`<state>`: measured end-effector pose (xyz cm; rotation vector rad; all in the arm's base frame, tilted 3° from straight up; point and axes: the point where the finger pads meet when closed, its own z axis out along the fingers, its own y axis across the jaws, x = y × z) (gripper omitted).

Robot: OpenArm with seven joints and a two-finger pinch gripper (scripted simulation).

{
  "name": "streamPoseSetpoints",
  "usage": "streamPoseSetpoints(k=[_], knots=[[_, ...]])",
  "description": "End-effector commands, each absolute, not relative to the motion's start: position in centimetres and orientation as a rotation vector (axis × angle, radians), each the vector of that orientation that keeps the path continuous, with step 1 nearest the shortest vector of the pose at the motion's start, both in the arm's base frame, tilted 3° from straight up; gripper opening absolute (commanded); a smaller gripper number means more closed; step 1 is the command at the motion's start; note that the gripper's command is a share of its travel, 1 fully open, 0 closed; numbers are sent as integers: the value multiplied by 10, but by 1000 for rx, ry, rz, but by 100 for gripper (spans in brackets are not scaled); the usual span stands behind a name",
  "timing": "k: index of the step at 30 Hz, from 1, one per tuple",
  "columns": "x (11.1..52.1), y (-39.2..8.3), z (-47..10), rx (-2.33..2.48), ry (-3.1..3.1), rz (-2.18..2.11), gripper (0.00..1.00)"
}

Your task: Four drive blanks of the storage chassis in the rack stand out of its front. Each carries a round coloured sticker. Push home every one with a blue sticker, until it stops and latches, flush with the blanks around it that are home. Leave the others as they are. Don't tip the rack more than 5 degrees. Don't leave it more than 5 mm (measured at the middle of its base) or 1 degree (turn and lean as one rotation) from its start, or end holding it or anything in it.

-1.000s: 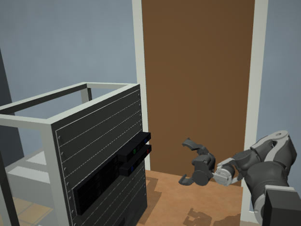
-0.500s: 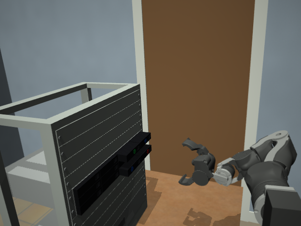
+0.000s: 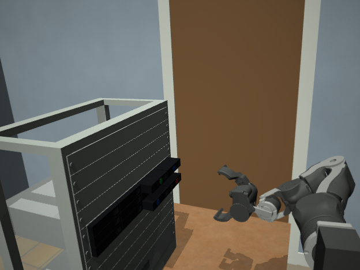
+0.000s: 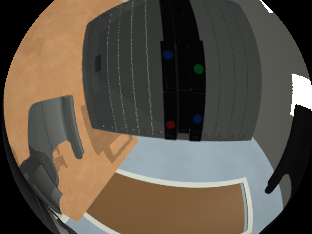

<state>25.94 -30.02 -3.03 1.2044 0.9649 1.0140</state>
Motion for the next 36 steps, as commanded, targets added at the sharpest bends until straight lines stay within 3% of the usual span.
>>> streamPoseSetpoints(k=[1, 14, 36], knots=[[259, -300, -28, 1232, 1124, 1063, 100], [275, -296, -27, 1233, 1123, 1063, 100], [350, -276, -18, 1233, 1124, 1065, 100]])
